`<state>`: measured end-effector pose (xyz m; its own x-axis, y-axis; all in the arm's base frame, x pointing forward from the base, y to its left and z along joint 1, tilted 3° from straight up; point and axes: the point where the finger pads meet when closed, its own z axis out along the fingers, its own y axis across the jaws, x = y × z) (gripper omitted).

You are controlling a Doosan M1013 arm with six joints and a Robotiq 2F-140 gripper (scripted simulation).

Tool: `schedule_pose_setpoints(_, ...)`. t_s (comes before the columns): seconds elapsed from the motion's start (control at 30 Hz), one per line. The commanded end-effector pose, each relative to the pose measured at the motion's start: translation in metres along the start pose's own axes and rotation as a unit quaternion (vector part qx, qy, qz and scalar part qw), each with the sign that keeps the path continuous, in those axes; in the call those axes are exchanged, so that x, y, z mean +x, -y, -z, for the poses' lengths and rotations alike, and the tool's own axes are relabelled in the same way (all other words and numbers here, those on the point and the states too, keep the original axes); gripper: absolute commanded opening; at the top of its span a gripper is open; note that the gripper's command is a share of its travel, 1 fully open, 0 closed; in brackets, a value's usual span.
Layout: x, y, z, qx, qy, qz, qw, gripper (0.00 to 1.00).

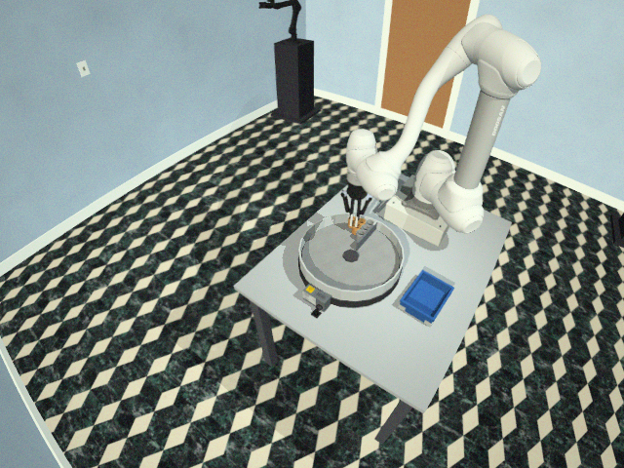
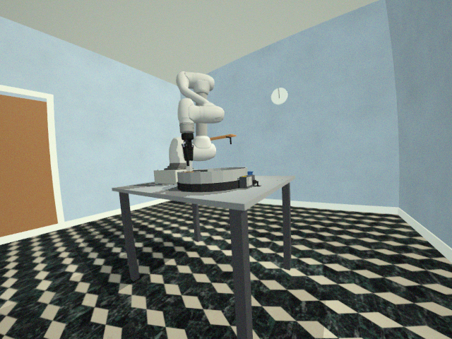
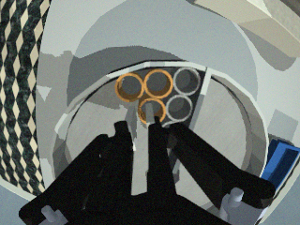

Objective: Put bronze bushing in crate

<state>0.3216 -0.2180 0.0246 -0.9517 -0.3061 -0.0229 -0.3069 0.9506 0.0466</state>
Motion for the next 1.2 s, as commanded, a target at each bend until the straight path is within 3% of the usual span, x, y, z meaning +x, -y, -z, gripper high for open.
schedule_pose_setpoints(0.0, 0.000, 0.000, -0.001, 0.000, 0.000, 0.000, 1.000, 0.10)
schedule_pose_setpoints(0.33, 0.000, 0.000, -0.015, 0.000, 0.000, 0.000, 1.000, 0.10)
schedule_pose_setpoints(1.17, 0.000, 0.000, -0.016, 0.000, 0.000, 0.000, 1.000, 0.10)
